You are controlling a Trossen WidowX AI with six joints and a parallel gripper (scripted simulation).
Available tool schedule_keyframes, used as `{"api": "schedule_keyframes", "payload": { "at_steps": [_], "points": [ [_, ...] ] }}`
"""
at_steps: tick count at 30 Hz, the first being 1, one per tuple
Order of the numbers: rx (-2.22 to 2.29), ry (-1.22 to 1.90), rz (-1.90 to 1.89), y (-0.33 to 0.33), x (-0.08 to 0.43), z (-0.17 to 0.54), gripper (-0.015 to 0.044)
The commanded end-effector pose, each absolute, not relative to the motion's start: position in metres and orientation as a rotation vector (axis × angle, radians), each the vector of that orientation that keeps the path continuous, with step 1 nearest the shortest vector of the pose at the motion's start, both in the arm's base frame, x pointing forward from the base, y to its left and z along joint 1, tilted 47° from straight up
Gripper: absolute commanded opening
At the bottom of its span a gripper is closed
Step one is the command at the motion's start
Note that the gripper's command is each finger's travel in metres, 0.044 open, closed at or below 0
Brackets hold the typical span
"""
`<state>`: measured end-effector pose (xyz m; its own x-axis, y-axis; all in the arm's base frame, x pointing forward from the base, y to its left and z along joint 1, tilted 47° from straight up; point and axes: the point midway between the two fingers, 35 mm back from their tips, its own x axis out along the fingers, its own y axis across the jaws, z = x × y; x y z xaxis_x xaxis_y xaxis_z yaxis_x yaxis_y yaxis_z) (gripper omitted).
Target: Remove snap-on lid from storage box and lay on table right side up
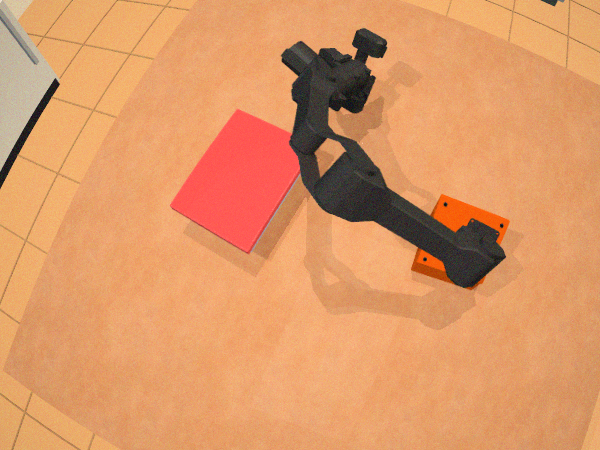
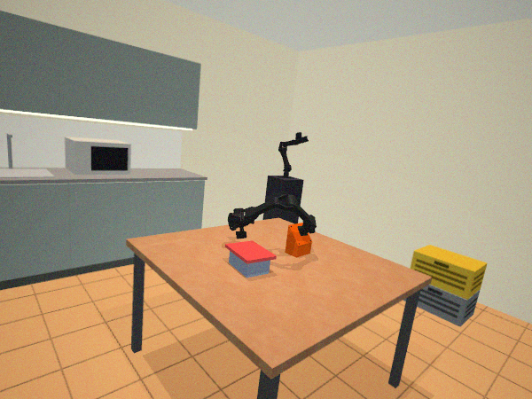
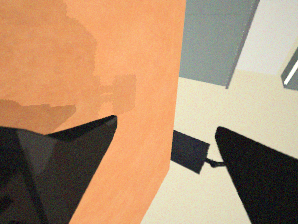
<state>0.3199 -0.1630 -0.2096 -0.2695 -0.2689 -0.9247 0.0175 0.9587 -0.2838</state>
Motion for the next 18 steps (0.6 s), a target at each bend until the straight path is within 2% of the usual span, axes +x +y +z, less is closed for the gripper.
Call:
{"api": "schedule_keyframes", "payload": {
  "at_steps": [1,6,13,18],
  "points": [
    [-0.185,1.827,-0.277,-0.165,0.32,-0.207,0.0374],
    [-0.188,1.826,-0.281,-0.218,0.325,-0.158,0.0242],
    [-0.158,1.815,-0.305,-0.221,0.324,-0.158,0.0235],
    [0.223,1.55,-0.52,-0.193,0.344,-0.115,0.0235]
  ]
}}
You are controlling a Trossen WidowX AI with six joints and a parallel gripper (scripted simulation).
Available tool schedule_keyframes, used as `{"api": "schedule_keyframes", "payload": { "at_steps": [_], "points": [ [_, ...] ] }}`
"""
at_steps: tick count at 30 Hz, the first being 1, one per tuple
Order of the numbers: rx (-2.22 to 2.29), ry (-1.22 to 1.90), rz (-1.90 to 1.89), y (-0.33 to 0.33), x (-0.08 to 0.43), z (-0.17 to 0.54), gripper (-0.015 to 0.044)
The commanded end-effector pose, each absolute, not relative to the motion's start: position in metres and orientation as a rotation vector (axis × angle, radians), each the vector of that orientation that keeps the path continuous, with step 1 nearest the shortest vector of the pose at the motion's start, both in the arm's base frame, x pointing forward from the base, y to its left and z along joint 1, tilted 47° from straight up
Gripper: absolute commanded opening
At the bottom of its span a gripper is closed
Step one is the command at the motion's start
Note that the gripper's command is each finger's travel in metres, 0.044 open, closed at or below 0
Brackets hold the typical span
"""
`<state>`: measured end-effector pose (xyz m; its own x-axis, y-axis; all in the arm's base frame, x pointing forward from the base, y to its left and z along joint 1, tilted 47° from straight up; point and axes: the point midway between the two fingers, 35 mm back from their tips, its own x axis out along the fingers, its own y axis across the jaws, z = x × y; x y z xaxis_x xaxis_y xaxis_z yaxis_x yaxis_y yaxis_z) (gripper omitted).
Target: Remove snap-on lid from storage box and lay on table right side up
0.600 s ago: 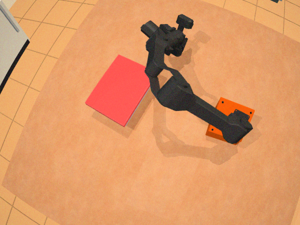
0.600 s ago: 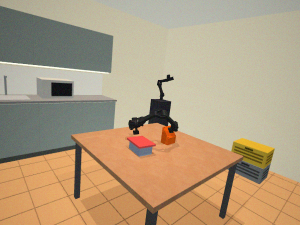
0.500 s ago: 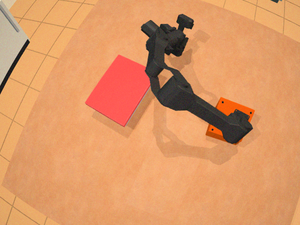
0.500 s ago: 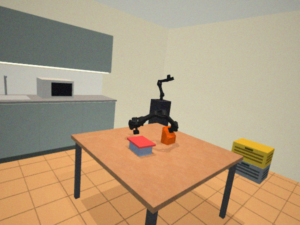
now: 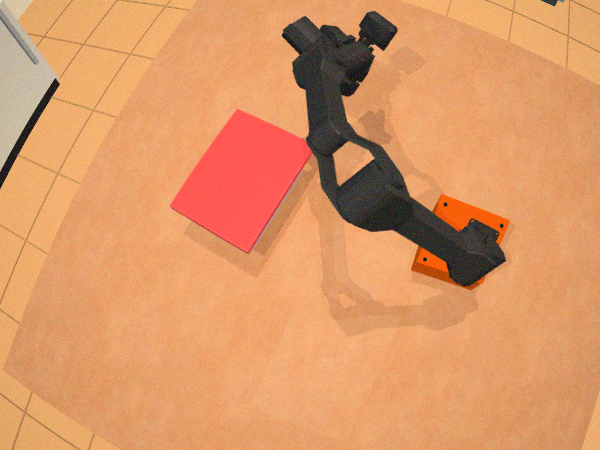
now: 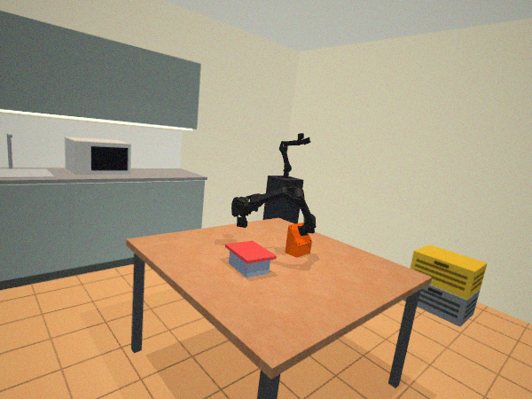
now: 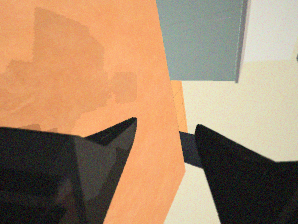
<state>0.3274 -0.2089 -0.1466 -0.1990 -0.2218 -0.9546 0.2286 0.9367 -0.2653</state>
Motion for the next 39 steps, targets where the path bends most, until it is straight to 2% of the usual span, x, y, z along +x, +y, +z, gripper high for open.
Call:
{"api": "schedule_keyframes", "payload": {
  "at_steps": [1,11,19,32,39],
  "points": [
    [0.314,1.49,-0.556,-0.186,0.347,-0.105,0.0235],
    [1.084,1.064,-0.68,-0.119,0.359,-0.022,0.0235],
    [1.536,0.904,-0.64,-0.075,0.349,0.024,0.0235],
    [2.231,0.865,-0.476,-0.001,0.304,0.084,0.0235],
    [2.27,0.873,-0.465,0.004,0.301,0.087,0.0235]
  ]
}}
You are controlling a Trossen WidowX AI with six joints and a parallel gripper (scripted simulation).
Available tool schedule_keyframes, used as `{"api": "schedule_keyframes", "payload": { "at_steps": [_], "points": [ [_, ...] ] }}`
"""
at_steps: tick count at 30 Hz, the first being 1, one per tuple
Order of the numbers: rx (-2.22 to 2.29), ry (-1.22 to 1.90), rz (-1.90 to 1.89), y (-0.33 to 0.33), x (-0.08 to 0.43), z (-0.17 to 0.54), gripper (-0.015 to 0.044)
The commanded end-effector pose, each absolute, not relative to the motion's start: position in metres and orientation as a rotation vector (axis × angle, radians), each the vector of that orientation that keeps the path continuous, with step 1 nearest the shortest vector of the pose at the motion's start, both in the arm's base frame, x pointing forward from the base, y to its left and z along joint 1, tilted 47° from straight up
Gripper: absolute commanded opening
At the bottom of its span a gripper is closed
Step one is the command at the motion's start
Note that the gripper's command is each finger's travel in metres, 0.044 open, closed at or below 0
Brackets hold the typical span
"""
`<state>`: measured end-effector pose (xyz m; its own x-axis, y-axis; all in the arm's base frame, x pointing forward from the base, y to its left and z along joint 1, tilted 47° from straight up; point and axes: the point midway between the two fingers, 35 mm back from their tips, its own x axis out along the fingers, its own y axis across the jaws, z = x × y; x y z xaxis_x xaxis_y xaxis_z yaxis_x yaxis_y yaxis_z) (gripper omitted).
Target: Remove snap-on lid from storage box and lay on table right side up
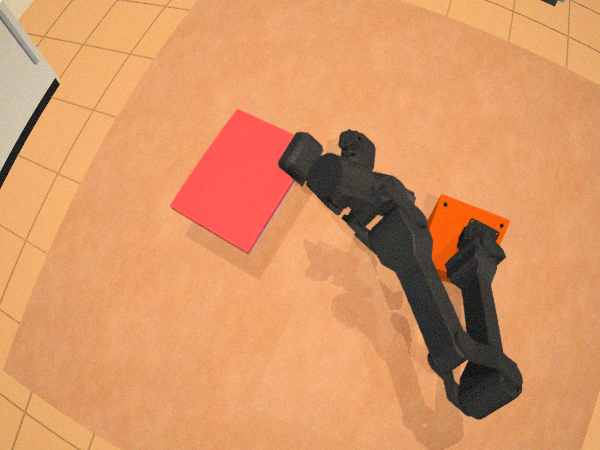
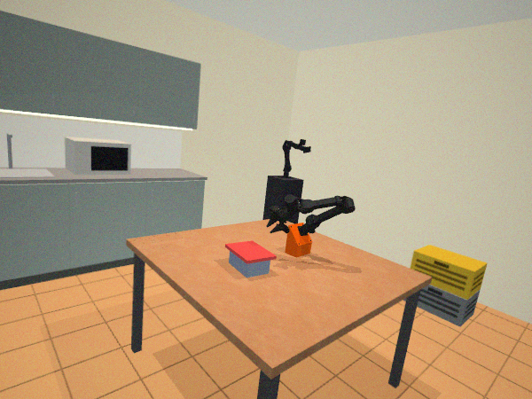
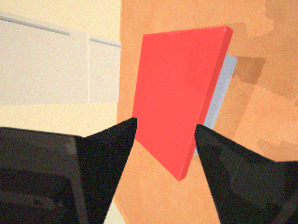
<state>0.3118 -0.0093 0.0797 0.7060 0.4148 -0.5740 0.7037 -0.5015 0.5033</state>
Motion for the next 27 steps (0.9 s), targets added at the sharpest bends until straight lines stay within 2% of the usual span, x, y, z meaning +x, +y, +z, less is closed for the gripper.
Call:
{"api": "schedule_keyframes", "payload": {
  "at_steps": [1,11,17,27],
  "points": [
    [2.27,0.873,-0.465,0.004,0.301,0.087,0.0235],
    [2.269,0.874,-0.465,0.005,0.301,0.085,0.0235],
    [2.272,0.874,-0.464,0.045,0.297,0.049,0.0235],
    [2.272,0.874,-0.463,0.048,0.302,0.046,0.0235]
  ]
}}
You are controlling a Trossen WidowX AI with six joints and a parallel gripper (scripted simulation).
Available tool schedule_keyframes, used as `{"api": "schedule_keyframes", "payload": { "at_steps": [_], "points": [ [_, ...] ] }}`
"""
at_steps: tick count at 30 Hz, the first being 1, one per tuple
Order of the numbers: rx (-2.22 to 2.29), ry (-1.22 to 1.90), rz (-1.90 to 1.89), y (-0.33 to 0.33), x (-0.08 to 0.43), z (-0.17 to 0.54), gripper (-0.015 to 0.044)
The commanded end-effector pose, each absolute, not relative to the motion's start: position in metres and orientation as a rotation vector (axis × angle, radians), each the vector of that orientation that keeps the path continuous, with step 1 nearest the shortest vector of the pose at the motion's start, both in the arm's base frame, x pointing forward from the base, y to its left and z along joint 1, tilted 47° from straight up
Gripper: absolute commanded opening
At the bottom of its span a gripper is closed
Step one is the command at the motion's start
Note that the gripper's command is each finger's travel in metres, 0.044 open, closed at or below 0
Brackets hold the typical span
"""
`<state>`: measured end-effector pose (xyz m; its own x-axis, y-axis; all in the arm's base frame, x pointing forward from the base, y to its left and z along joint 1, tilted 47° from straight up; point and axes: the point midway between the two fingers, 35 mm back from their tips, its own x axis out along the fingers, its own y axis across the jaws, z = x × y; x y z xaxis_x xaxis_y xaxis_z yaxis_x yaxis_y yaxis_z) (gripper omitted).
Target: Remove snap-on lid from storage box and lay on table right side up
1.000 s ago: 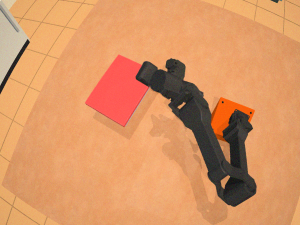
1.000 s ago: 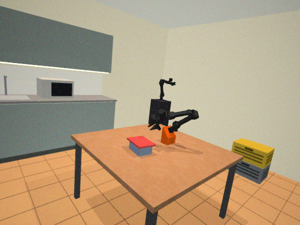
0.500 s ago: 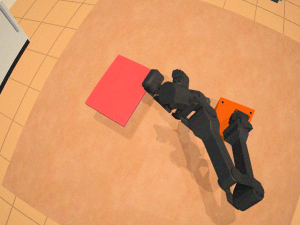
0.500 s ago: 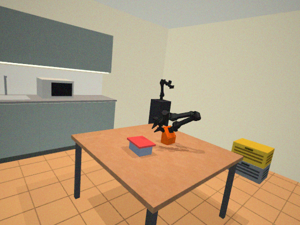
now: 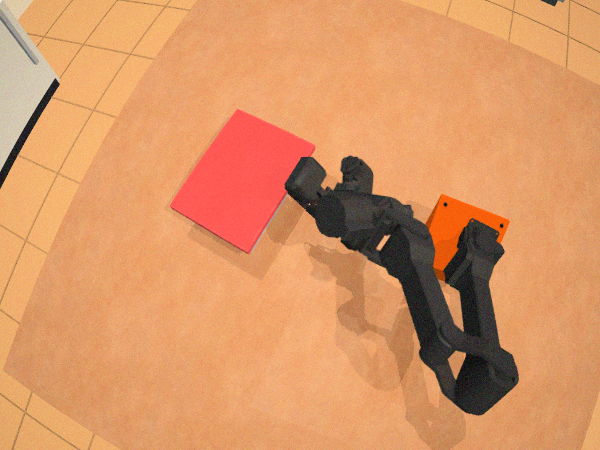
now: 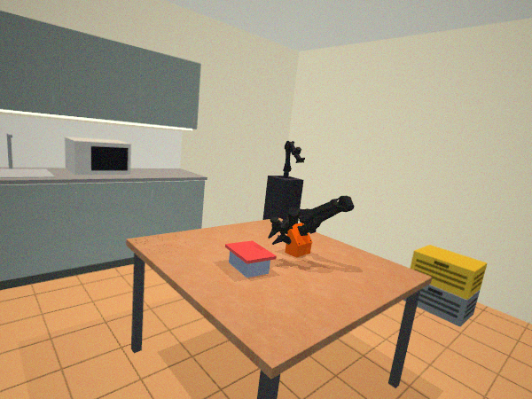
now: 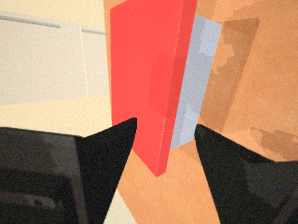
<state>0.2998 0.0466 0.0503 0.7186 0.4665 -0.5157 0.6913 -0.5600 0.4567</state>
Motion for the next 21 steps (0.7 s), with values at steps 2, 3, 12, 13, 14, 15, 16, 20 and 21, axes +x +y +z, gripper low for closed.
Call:
{"api": "schedule_keyframes", "payload": {
  "at_steps": [2,3,12,13,14,15,16,20,21],
  "points": [
    [2.272,0.875,-0.464,0.049,0.304,0.044,0.0235],
    [2.272,0.875,-0.464,0.05,0.305,0.044,0.0235],
    [2.268,0.876,-0.463,0.056,0.316,0.038,0.0235],
    [2.269,0.876,-0.463,0.057,0.317,0.037,0.0235],
    [2.269,0.876,-0.463,0.057,0.318,0.036,0.0235],
    [2.269,0.876,-0.463,0.058,0.319,0.035,0.0235],
    [2.269,0.876,-0.463,0.059,0.32,0.035,0.0235],
    [2.269,0.875,-0.462,0.061,0.325,0.031,0.0235],
    [2.269,0.875,-0.462,0.062,0.326,0.031,0.0235]
  ]
}}
